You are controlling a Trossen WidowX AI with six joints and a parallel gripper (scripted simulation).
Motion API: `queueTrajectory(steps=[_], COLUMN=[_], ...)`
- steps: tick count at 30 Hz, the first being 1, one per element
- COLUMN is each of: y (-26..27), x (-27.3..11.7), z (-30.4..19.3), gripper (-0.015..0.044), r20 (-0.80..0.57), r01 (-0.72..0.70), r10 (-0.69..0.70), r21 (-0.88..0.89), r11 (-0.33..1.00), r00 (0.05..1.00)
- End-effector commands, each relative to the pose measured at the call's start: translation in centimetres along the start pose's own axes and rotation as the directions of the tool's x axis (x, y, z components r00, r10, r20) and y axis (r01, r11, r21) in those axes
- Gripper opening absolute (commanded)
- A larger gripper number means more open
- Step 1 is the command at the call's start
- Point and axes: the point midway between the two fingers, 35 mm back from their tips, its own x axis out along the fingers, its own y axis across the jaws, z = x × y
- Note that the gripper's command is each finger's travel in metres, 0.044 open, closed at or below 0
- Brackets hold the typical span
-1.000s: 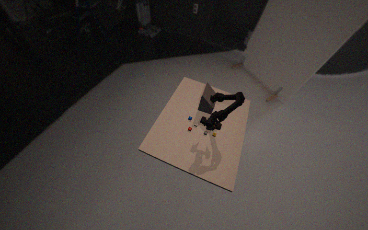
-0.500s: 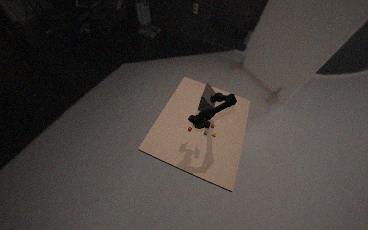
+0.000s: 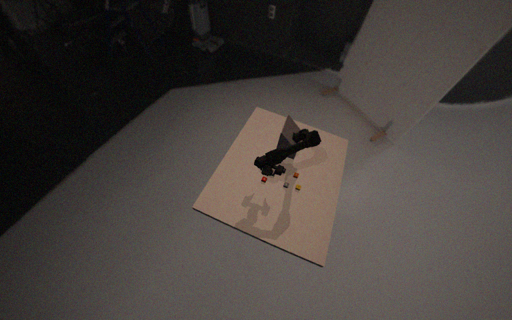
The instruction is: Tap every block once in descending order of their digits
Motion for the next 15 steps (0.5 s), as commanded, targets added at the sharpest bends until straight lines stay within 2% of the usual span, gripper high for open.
queueTrajectory(steps=[1,12,15], y=[-0.1,-0.1,-0.2], x=[0.0,0.0,3.1], z=[-0.1,-0.1,0.1], gripper=[0.04,0.04,0.0321], r20=[-0.004,-0.004,-0.003], r01=[0.003,0.003,0.003], r10=[-0.003,-0.003,-0.003], r21=[-0.003,-0.003,-0.003], r11=[1.0,1.0,1.0], r00=[1.0,1.0,1.0])
